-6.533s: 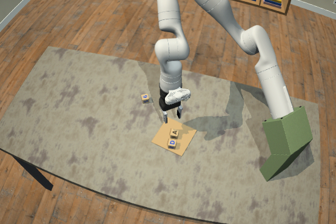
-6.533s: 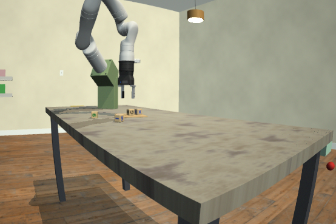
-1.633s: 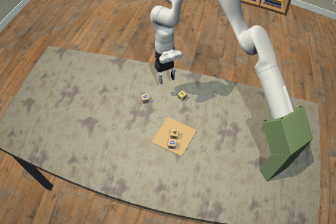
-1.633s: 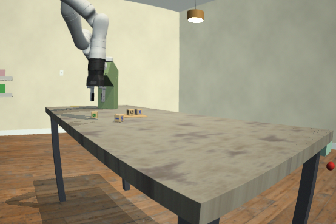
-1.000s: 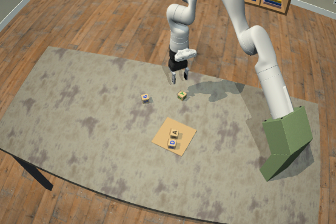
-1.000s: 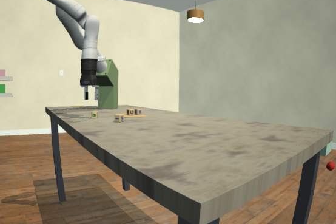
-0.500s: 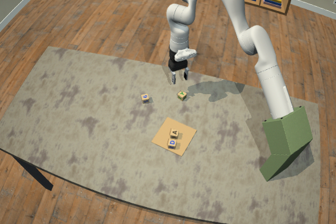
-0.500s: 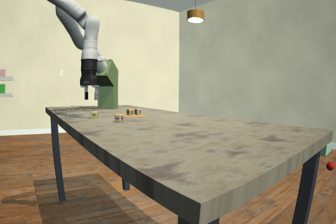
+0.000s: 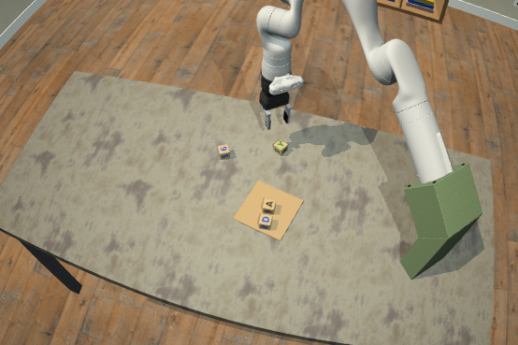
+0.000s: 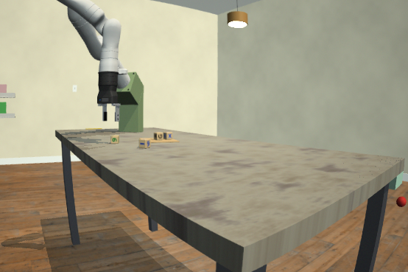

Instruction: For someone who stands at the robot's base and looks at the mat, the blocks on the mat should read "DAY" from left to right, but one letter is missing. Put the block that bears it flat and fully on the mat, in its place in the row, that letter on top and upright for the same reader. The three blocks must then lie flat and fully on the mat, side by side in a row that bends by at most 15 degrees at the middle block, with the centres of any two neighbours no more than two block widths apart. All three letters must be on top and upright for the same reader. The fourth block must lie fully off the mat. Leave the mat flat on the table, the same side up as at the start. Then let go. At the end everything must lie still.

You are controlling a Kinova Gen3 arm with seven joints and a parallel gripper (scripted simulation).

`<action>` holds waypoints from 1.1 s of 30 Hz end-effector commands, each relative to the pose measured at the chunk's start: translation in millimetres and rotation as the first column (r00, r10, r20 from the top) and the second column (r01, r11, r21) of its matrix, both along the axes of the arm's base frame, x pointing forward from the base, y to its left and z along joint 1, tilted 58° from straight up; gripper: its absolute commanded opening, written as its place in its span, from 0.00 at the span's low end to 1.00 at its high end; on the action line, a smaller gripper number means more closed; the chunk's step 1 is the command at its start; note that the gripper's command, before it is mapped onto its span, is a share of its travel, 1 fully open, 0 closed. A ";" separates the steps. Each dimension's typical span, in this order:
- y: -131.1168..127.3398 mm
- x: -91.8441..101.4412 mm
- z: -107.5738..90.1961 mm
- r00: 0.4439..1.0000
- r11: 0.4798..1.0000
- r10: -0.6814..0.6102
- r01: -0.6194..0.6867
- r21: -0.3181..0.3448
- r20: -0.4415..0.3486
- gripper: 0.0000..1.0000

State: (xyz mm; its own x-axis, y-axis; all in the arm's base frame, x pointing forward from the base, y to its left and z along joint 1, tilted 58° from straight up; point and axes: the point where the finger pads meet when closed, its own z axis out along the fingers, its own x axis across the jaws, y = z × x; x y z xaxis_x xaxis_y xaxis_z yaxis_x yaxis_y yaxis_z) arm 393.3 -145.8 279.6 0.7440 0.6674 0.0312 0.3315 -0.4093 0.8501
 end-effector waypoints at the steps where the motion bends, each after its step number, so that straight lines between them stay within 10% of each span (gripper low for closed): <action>1: 0.3 0.1 0.1 1.000 1.000 0.001 -0.001 0.000 0.000 1.00; 15: 2.5 -1.3 -0.1 1.000 1.000 0.009 -0.009 -0.009 -0.009 1.00; 33: 43.9 -41.5 -1.8 0.950 0.953 0.172 -0.227 -0.199 -0.260 1.00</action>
State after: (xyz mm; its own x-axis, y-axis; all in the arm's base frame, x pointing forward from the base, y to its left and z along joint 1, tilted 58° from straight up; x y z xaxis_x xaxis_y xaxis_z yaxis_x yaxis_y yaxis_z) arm 351.4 -103.7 277.6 0.5660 0.7688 -0.2976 0.5897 -0.1253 0.7978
